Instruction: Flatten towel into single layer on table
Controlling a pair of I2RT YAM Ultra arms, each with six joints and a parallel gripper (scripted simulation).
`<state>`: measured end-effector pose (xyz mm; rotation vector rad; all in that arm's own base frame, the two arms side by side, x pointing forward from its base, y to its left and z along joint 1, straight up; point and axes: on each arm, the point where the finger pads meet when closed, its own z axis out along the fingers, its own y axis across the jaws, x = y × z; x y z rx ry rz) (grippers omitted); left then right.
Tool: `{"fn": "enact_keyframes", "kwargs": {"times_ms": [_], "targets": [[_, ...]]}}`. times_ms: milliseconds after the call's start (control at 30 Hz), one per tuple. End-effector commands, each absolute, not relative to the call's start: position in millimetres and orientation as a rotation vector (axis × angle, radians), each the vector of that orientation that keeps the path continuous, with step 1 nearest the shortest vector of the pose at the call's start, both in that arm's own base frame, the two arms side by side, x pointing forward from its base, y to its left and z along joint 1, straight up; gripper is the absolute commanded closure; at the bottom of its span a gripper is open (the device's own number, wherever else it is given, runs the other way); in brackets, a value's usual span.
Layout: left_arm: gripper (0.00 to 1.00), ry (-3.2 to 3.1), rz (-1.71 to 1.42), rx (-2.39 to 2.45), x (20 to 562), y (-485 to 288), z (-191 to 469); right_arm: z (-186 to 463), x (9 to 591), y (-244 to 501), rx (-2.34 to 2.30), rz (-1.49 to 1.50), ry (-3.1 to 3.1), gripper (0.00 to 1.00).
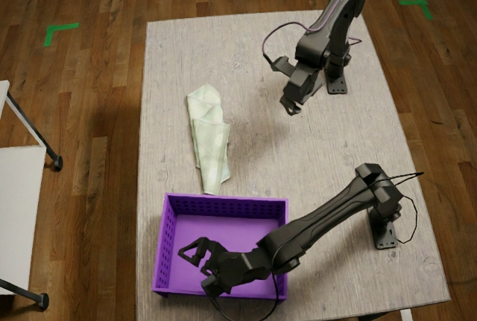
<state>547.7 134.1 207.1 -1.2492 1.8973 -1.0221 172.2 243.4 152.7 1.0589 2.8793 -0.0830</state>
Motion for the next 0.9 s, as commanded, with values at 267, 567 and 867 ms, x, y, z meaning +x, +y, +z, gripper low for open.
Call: {"fn": "enact_keyframes", "kwargs": {"times_ms": [267,567,867], "targets": [[0.0,1.887,-1.022,-1.233,548.1,134.2,214.6,155.3,172.7,244.1,1.059,-0.068,2.877,0.0],[0.0,1.879,-0.933,-1.136,537.9,132.3,231.1,173.3,181.4,265.2,0.922,0.112,2.889,0.0],[0.0,1.804,-0.573,-0.817,487.4,143.3,301.3,180.5,193.6,279.4,0.493,0.434,2.878,0.0]]}}
